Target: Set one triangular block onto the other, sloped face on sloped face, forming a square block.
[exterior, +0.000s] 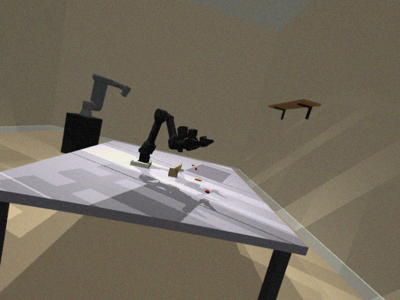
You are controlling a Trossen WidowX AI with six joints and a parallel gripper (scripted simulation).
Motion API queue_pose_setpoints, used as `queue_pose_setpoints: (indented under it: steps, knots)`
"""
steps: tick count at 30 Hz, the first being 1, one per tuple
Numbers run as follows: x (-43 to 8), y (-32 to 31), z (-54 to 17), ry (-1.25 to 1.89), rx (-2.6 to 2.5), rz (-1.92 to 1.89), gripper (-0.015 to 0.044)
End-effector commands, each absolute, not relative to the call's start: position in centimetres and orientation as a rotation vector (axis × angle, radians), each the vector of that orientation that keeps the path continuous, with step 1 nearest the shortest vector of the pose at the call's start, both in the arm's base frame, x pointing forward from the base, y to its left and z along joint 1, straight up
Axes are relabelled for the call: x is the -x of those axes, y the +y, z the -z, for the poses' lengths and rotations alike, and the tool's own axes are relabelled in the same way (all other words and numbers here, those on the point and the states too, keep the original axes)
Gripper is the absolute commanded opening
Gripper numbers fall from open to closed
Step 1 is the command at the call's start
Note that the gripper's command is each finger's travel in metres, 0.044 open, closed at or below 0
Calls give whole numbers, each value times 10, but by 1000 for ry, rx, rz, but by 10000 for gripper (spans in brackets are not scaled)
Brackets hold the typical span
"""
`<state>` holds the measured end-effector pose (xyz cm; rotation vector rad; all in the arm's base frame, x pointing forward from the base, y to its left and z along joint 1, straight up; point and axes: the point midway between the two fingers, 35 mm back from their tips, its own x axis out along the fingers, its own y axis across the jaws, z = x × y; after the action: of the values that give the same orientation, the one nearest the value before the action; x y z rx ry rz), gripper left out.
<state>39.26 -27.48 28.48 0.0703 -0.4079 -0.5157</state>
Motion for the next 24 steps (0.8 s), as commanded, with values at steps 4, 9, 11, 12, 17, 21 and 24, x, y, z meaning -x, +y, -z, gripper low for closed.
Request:
queue_pose_setpoints:
  steps: [4, 9, 11, 12, 17, 21, 24]
  knots:
    - [-415, -263, -271, -318, -112, 482, 440]
    - [-470, -214, -229, -45, -208, 378, 440]
    - [-487, -189, -211, 67, -236, 334, 440]
    - [-493, -177, -202, 120, -247, 312, 440]
    - [-510, -125, -170, 328, -277, 229, 440]
    - [-513, -81, -146, 504, -284, 164, 440]
    - [-507, -48, -128, 649, -275, 118, 440]
